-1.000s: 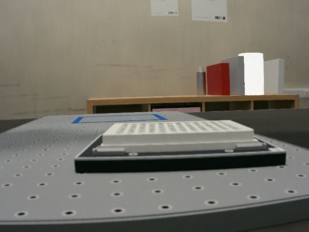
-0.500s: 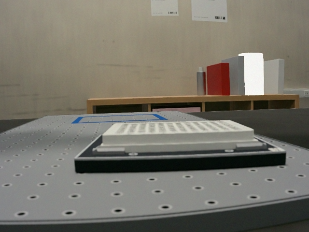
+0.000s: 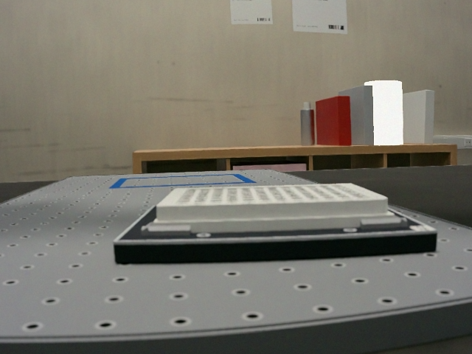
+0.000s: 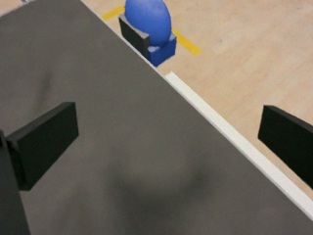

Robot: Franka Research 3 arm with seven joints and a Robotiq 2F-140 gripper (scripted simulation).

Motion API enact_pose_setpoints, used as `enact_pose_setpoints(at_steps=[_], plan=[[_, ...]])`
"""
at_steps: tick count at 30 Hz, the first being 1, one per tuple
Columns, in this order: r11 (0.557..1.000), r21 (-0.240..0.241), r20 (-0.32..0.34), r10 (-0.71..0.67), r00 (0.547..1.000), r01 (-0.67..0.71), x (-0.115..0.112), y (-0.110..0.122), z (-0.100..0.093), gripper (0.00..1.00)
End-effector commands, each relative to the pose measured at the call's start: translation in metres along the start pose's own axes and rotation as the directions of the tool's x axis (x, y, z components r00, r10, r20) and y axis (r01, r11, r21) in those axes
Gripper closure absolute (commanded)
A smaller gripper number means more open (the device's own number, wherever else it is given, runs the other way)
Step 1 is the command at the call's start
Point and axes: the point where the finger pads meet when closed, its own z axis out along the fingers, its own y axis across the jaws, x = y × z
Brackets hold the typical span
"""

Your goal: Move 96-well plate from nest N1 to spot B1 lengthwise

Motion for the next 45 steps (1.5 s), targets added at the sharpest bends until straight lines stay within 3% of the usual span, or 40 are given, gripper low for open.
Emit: enact_pose_setpoints(at_steps=[1,20,34,36,45], plan=[[0.996,-0.015,0.047,-0.089,0.995,0.09,-0.011,0.014,0.0,0.0],[0.98,-0.015,0.226,-0.191,0.955,0.199,-0.068,0.069,-0.006,0.0],[0.957,0.042,0.369,-0.281,0.886,0.286,-0.124,0.106,-0.024,0.0],[0.957,0.042,0.369,-0.281,0.886,0.286,-0.124,0.106,-0.024,0.0],[0.938,0.1,0.446,-0.34,0.828,0.331,-0.162,0.125,-0.039,0.0]])
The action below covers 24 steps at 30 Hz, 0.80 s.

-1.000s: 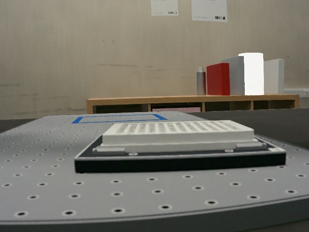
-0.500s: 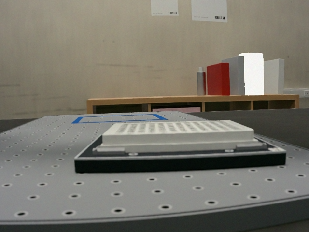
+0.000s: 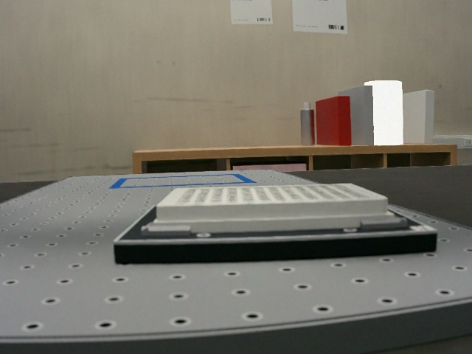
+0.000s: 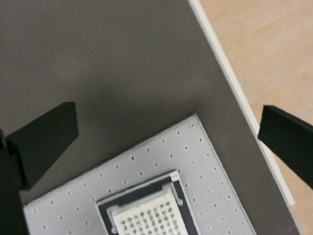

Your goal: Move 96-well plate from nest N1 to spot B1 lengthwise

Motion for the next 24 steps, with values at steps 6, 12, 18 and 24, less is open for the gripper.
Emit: enact_pose_setpoints(at_steps=[6,12,18,24], plan=[[0.99,0.046,0.095,-0.14,0.986,0.136,-0.046,0.006,0.001,0.0],[0.984,0.071,0.127,-0.172,0.977,0.164,-0.066,0.007,0.0,0.0],[0.972,0.113,0.172,-0.222,0.96,0.204,-0.095,0.008,-0.002,0.0],[0.96,0.151,0.204,-0.263,0.943,0.236,-0.12,0.008,-0.004,0.0]])
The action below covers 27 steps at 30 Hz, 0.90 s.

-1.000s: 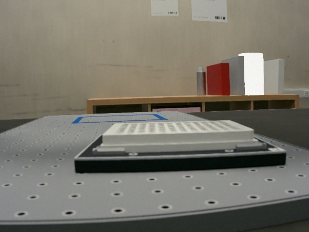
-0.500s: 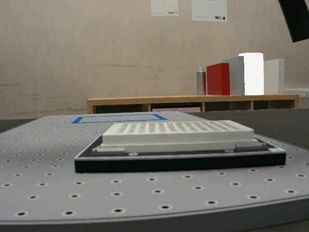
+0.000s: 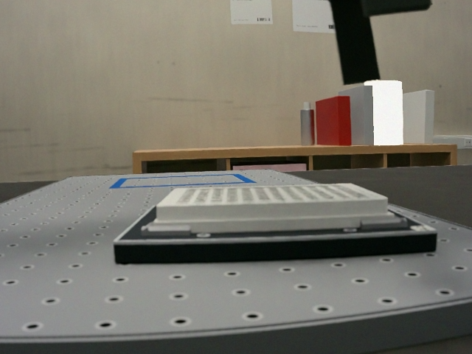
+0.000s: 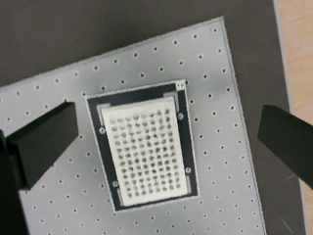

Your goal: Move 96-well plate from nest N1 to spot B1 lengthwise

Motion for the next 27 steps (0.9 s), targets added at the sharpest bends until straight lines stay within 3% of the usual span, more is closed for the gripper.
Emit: enact_pose_setpoints(at_steps=[1,12,27], plan=[[0.996,0.022,0.023,-0.091,0.996,0.091,-0.011,-0.003,0.001,0.0],[0.983,0.09,0.084,-0.169,0.982,0.161,-0.057,-0.012,0.004,0.0],[0.981,0.099,0.091,-0.178,0.98,0.169,-0.063,-0.014,0.004,0.0]])
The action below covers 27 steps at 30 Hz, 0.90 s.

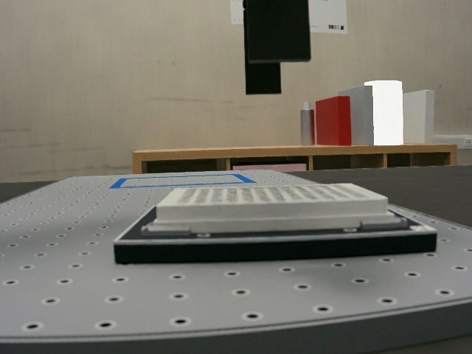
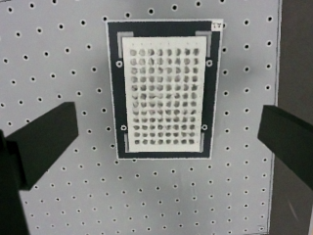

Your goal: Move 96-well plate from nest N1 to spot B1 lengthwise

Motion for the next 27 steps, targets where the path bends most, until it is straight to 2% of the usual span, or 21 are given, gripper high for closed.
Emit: enact_pose_setpoints(at_steps=[1,17,27], plan=[[1.0,0.003,0.004,-0.025,1.0,0.025,-0.002,-0.001,0.001,0.0],[1.0,0.003,0.004,-0.025,1.0,0.025,-0.002,-0.001,0.001,0.0],[1.0,0.003,0.004,-0.025,1.0,0.025,-0.002,-0.001,0.014,0.0]])
